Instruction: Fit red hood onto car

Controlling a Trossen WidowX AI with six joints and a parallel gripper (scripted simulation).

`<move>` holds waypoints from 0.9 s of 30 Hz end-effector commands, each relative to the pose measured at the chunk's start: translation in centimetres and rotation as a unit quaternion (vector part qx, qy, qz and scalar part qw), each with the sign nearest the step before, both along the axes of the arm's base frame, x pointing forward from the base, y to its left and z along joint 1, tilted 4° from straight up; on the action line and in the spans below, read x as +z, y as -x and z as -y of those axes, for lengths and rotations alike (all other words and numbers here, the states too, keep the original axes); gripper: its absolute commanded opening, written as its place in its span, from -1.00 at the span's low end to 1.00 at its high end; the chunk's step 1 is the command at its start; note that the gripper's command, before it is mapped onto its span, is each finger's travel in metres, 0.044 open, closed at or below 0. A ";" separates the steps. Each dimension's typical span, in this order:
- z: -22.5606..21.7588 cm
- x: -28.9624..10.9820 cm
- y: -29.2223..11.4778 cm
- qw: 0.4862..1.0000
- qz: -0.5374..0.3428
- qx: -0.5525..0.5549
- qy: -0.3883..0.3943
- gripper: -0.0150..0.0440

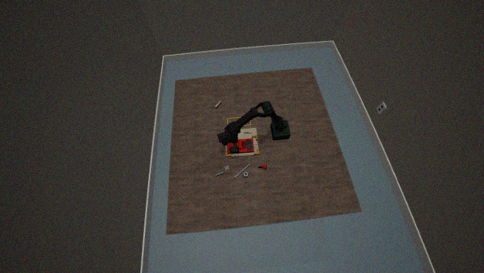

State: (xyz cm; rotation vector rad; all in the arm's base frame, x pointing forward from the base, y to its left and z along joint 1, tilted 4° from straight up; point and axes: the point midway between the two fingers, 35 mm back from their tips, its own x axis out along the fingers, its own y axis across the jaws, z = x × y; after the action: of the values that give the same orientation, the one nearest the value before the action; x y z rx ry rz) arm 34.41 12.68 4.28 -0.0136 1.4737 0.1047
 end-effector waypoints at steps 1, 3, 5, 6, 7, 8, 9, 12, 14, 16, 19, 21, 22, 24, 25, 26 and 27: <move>0.0 -0.3 0.1 1.000 -0.001 -0.002 0.001 -0.49; 0.0 -0.4 0.0 1.000 -0.001 -0.002 0.001 -0.49; 0.0 -0.5 0.0 1.000 -0.001 -0.002 0.001 -0.49; 0.0 -0.6 0.0 1.000 -0.001 -0.002 0.001 -0.49; 0.0 -0.6 0.0 1.000 -0.001 -0.001 0.001 -0.49; 0.0 -0.7 0.0 1.000 -0.001 -0.001 0.001 -0.49; 0.0 -0.7 0.0 1.000 -0.001 -0.001 0.001 -0.49; 0.0 -0.6 0.0 1.000 -0.001 -0.001 0.001 -0.49; 0.0 -0.5 0.0 1.000 0.000 0.000 0.000 -0.49; 0.0 -0.6 0.0 1.000 -0.001 0.000 0.000 -0.40; 0.0 -0.6 0.0 1.000 -0.001 0.000 0.000 -0.14; 0.0 -0.6 0.0 1.000 -0.001 0.000 0.000 0.04; 0.0 -0.6 0.0 1.000 -0.001 0.000 0.000 0.13; 0.0 -0.6 0.0 1.000 -0.001 0.000 0.000 0.31; 0.0 -0.6 0.0 1.000 -0.001 0.000 0.000 0.40; 0.0 -0.6 0.0 1.000 -0.001 0.000 0.000 0.49; 0.0 -0.6 0.0 1.000 -0.001 0.000 0.000 0.58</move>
State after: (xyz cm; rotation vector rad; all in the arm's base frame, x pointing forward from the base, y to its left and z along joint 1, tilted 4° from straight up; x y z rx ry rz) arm 34.41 12.70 3.70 -0.0145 1.4760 0.1045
